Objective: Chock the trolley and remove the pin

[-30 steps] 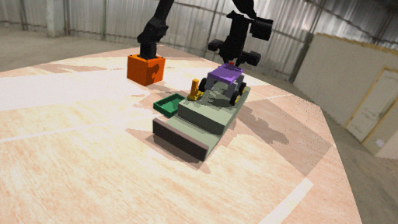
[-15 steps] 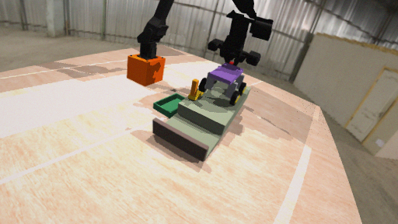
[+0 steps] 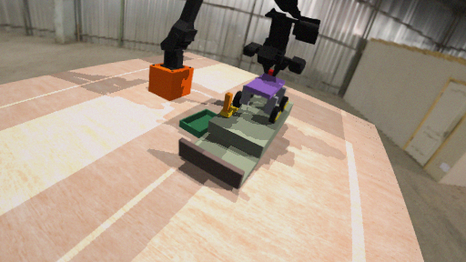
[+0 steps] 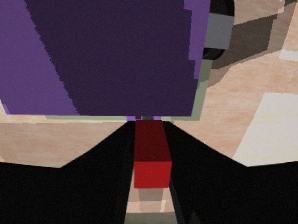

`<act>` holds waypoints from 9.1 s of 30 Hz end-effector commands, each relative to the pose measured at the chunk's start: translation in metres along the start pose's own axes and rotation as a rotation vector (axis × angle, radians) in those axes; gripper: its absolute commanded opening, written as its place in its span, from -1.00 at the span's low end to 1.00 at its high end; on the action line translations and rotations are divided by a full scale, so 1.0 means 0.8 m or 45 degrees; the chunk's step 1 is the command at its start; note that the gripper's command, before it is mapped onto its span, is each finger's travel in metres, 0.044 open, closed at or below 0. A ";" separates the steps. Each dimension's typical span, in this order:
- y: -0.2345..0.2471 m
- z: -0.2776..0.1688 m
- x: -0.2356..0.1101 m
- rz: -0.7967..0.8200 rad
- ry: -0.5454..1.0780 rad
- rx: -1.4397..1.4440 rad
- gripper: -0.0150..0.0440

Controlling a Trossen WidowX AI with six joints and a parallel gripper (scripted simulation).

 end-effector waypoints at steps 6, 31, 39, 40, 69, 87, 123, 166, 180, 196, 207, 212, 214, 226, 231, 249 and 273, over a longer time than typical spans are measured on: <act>0.000 -0.001 -0.011 0.004 0.004 -0.007 -0.49; -0.002 -0.004 -0.031 0.004 0.004 -0.007 -0.49; -0.002 -0.006 -0.037 0.004 0.004 -0.007 -0.49; -0.002 -0.006 -0.037 0.004 0.004 -0.007 -0.49; -0.006 -0.046 -0.036 0.003 0.007 -0.007 -0.49; -0.080 -0.034 -0.031 -0.003 0.007 -0.005 -0.49; -0.086 0.090 -0.046 -0.003 -0.006 -0.004 -0.49; -0.068 0.248 -0.070 0.022 -0.054 0.201 -0.49; -0.075 0.236 -0.069 0.115 -0.118 0.744 -0.49; -0.077 0.223 -0.066 0.211 -0.178 1.344 -0.49; -0.074 0.212 -0.064 0.286 -0.222 1.759 -0.49; -0.073 0.208 -0.063 0.332 -0.236 1.947 -0.49; -0.073 0.206 -0.063 0.344 -0.239 1.995 -0.49; -0.085 0.213 -0.043 0.355 -0.246 2.056 -0.49; -0.089 0.215 -0.038 0.357 -0.248 2.070 -0.49; -0.085 0.242 0.026 0.550 -0.403 2.045 -0.49; -0.085 0.241 0.043 0.549 -0.403 2.045 0.15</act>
Point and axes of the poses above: the point midway between the two fingers, 35 mm back from their tips, its own x axis out along the fingers, its own y axis across the jaws, z = x × y, the point moved 10 cm from there along -x, back along the fingers, and after that the axes turned 9 degrees about x, right-handed, at the moved point
